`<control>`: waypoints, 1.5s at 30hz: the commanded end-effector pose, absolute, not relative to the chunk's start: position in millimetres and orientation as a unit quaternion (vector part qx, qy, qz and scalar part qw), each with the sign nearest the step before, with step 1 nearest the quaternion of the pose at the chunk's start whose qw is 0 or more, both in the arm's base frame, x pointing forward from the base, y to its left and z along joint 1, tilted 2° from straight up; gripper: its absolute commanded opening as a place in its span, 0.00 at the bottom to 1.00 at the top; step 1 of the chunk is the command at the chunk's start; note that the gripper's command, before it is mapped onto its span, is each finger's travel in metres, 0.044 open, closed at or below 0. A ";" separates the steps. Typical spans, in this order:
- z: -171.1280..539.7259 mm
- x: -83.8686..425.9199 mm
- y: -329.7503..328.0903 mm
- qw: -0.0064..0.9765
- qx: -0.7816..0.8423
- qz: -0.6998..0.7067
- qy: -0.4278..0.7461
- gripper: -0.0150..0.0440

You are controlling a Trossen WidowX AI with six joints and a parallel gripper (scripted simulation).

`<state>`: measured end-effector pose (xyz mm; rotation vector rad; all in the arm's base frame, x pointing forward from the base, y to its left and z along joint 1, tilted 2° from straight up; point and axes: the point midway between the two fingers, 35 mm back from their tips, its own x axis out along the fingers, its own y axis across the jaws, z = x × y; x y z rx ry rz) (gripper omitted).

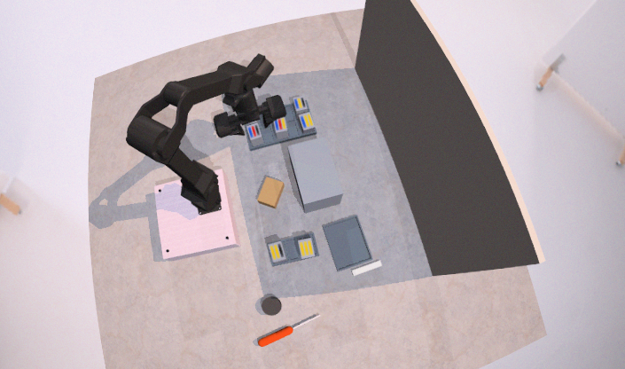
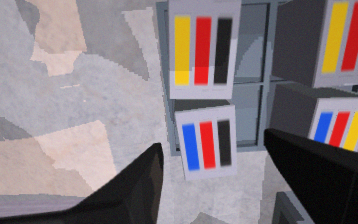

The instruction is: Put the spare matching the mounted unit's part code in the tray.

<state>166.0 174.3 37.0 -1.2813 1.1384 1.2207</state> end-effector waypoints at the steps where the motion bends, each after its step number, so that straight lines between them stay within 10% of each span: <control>1: 29.5 166.0 173.7 0.495 -0.530 0.503 0.470 0.76; 24: 0.9 164.7 172.6 0.495 -0.530 0.503 0.470 0.76; 29: 2.2 164.6 173.1 0.494 -0.529 0.504 0.470 0.54; 45: 2.2 164.6 173.1 0.494 -0.529 0.504 0.470 0.25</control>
